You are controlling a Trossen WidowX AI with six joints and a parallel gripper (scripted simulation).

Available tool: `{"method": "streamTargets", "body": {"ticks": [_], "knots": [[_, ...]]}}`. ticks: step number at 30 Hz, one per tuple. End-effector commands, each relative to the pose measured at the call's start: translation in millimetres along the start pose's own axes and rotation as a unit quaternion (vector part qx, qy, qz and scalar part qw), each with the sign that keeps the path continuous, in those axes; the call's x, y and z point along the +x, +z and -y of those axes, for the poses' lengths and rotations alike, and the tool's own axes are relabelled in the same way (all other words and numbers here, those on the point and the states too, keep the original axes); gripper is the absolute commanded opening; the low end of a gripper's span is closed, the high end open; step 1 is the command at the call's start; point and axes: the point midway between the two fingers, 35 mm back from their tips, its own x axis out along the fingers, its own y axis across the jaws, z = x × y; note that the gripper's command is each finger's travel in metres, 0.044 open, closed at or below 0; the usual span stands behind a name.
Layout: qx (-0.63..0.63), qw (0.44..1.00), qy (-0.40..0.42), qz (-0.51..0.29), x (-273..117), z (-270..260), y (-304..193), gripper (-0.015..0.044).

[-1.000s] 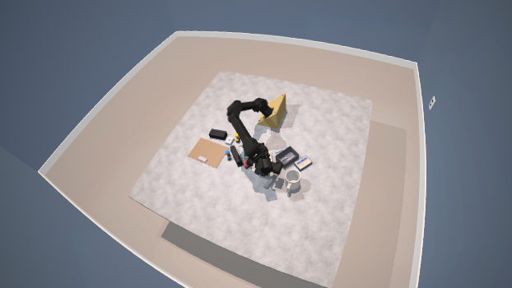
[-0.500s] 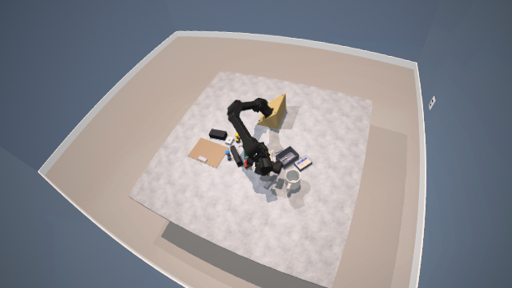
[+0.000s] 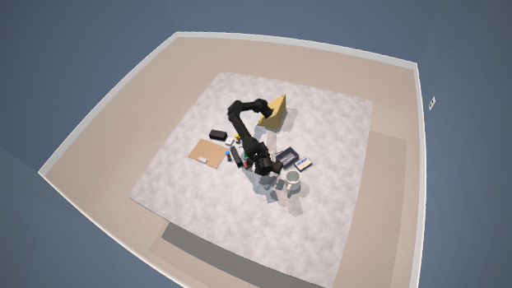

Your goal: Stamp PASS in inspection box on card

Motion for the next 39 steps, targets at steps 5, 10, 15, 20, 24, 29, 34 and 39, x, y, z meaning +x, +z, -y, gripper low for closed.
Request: {"method": "streamTargets", "body": {"ticks": [5,10,15,20,24,29,34,39], "knots": [[0.003,1.000,0.005,0.004,-9,-1,2,0.0000],[0.003,1.000,0.005,0.004,-11,-1,2,0.0000],[0.003,1.000,0.005,0.004,-14,-1,2,0.0000],[0.003,1.000,0.005,0.004,-16,-1,2,0.0000],[0.003,1.000,0.005,0.004,-18,-1,1,0.0000],[0.003,1.000,0.005,0.004,-21,-1,1,0.0000],[0.003,1.000,0.005,0.004,-23,-1,1,0.0000],[0.003,1.000,0.005,0.004,-26,-1,1,0.0000]]}}
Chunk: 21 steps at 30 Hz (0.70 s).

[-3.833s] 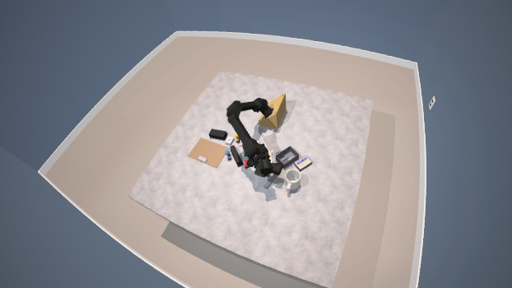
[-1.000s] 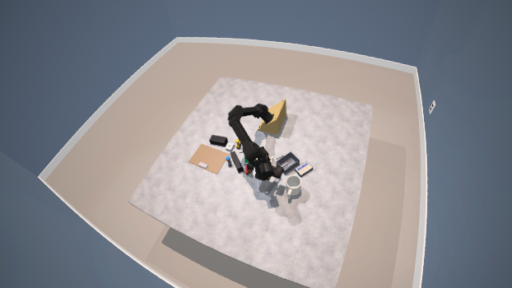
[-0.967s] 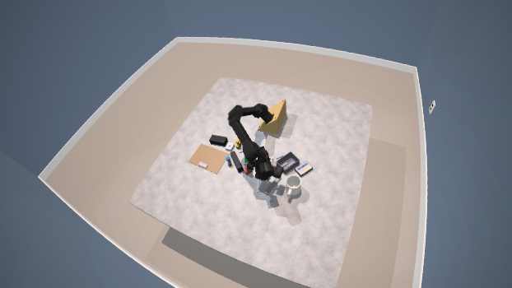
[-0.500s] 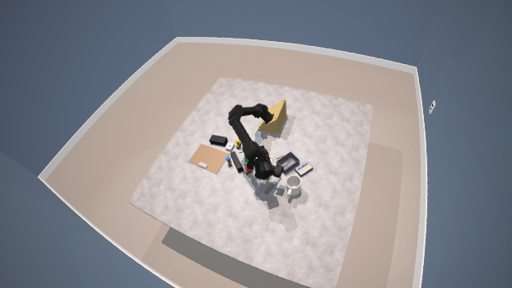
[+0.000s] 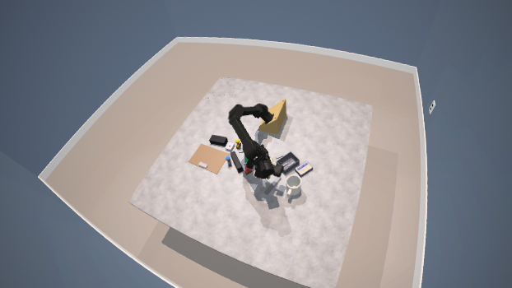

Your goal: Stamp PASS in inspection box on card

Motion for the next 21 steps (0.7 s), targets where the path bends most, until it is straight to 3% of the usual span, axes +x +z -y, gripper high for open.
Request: {"method": "streamTargets", "body": {"ticks": [1,21], "knots": [[0.003,1.000,0.005,0.004,-6.9,-0.8,1.3,0.0000],[0.003,1.000,0.005,0.003,-16.7,-0.6,0.6,0.0000]]}}
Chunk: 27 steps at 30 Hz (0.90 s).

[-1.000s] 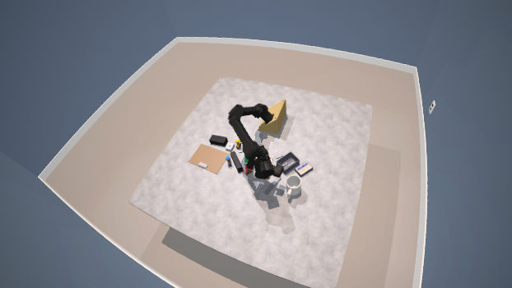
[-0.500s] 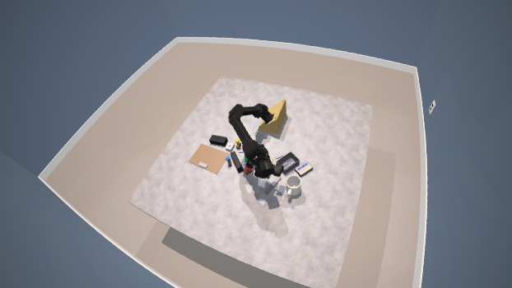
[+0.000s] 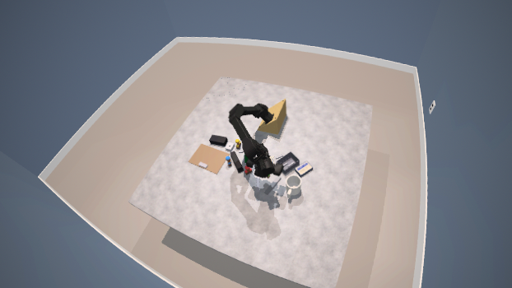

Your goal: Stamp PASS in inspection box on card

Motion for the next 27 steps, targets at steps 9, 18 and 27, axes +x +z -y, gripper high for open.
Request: {"method": "streamTargets", "body": {"ticks": [9,18,27], "knots": [[0.003,1.000,0.005,0.003,-11,-1,1,0.0000],[0.003,1.000,0.005,0.003,-15,0,0,0.0000],[0.003,1.000,0.005,0.003,-17,0,0,0.0000]]}}
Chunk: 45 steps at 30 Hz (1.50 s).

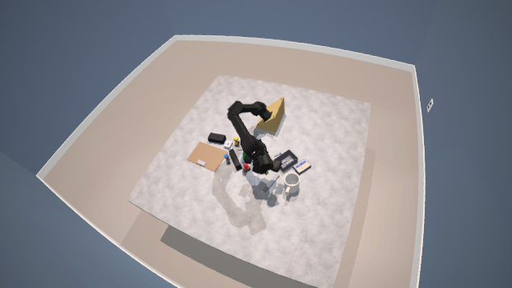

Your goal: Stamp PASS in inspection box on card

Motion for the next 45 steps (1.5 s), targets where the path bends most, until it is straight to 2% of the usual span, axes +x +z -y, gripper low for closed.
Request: {"method": "streamTargets", "body": {"ticks": [1,21,45], "knots": [[0.003,1.000,0.005,0.003,-5,0,1,0.0000],[0.002,1.000,0.004,0.002,-14,80,-32,0.0000],[0.001,1.000,0.001,0.000,-3,160,-101,0.0000]]}}
